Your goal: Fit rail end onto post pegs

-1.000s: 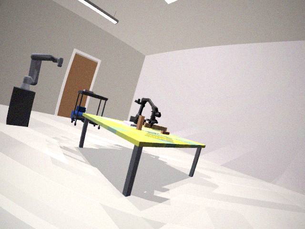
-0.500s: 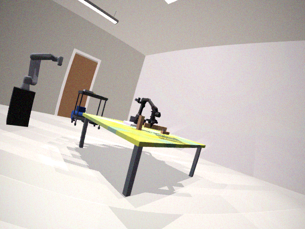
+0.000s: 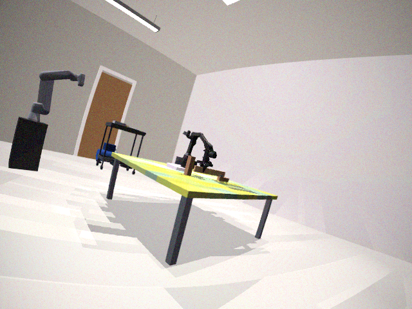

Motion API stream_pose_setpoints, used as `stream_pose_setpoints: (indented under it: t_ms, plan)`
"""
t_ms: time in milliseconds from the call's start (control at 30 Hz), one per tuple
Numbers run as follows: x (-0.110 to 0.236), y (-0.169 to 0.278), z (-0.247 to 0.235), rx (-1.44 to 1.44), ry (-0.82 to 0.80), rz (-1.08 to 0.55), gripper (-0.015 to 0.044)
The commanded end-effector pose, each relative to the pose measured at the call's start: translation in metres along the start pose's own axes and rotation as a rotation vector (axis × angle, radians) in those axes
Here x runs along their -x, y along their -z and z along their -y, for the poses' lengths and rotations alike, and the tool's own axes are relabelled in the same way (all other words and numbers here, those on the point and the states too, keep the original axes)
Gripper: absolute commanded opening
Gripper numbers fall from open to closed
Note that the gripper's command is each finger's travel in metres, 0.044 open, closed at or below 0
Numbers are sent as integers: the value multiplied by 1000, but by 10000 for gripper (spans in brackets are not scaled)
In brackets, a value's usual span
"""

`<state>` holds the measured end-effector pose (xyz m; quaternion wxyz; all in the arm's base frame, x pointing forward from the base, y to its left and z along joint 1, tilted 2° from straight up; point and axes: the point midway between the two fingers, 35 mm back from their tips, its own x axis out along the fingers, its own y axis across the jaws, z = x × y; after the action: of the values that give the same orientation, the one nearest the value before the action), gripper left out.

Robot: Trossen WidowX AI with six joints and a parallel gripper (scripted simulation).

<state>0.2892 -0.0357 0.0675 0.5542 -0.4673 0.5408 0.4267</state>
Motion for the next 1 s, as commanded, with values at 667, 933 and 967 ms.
stream_pose_setpoints:
  t_ms: [667,933,967]
  plan:
    - [4,8,0,0,1,-2,0]
    - [4,11,0,0,1,-2,0]
    - [4,11,0,0,1,-2,0]
